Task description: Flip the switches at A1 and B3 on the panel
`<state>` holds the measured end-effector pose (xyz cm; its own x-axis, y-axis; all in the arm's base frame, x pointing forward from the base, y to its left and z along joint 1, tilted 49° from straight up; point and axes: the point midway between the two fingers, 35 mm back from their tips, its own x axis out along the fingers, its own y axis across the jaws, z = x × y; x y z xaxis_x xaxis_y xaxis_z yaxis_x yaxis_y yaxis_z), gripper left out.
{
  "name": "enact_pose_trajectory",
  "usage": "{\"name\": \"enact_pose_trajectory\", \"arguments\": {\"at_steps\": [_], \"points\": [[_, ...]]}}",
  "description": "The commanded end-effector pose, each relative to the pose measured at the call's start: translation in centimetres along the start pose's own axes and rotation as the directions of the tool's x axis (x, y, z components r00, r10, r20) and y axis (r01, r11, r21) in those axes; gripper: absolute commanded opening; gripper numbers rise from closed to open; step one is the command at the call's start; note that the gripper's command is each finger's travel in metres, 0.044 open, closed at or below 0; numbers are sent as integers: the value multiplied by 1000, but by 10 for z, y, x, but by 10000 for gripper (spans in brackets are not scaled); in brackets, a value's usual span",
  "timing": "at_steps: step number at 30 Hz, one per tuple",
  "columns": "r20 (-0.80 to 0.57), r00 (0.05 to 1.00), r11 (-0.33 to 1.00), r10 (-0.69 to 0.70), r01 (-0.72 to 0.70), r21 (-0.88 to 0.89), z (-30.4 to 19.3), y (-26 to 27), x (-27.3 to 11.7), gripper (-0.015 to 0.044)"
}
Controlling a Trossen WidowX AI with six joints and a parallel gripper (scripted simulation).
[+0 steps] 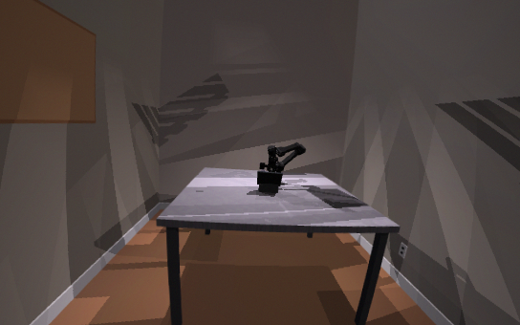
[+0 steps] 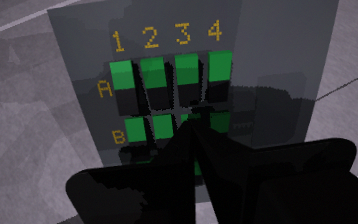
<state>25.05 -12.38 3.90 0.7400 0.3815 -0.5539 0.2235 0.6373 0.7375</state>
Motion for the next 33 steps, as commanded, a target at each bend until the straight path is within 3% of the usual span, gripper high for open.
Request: {"name": "enact_pose_trajectory", "arguments": {"at_steps": [1, 33], "points": [[-3, 1000, 1000, -4, 4, 7, -2, -1, 1, 0], [-3, 1000, 1000, -4, 4, 6, -1, -1, 5, 0]]}}
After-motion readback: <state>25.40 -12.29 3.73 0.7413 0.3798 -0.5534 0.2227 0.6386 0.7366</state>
